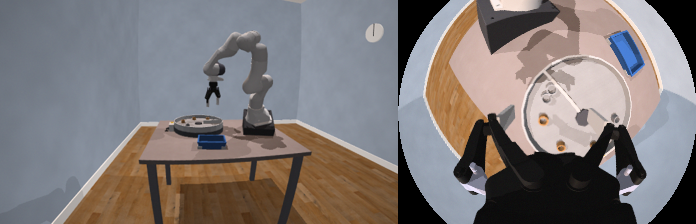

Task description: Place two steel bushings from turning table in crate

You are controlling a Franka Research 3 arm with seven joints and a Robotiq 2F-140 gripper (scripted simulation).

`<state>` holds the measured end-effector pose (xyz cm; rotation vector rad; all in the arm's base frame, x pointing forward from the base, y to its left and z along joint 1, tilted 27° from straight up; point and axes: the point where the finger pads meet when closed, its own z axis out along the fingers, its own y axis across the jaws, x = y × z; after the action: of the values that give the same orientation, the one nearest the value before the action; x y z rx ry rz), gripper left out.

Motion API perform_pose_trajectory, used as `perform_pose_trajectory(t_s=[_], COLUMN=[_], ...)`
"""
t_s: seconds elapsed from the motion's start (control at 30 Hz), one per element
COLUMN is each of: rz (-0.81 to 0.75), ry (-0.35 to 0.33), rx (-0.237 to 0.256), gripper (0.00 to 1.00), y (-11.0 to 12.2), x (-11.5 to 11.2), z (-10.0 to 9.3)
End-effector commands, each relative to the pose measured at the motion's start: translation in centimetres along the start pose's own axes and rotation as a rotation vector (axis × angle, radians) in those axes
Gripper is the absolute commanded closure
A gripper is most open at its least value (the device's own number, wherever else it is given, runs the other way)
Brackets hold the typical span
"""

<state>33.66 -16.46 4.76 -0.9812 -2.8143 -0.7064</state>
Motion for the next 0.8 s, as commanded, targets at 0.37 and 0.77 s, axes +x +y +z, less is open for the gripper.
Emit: perform_pose_trajectory(t_s=[0.37, 0.77], rz=[0.009, 0.009], ry=[0.004, 0.004], rx=[0.001, 0.001], gripper=[0.93, 0.93], y=[-0.02, -0.02], x=[0.16, 0.16], z=[0.02, 0.02])
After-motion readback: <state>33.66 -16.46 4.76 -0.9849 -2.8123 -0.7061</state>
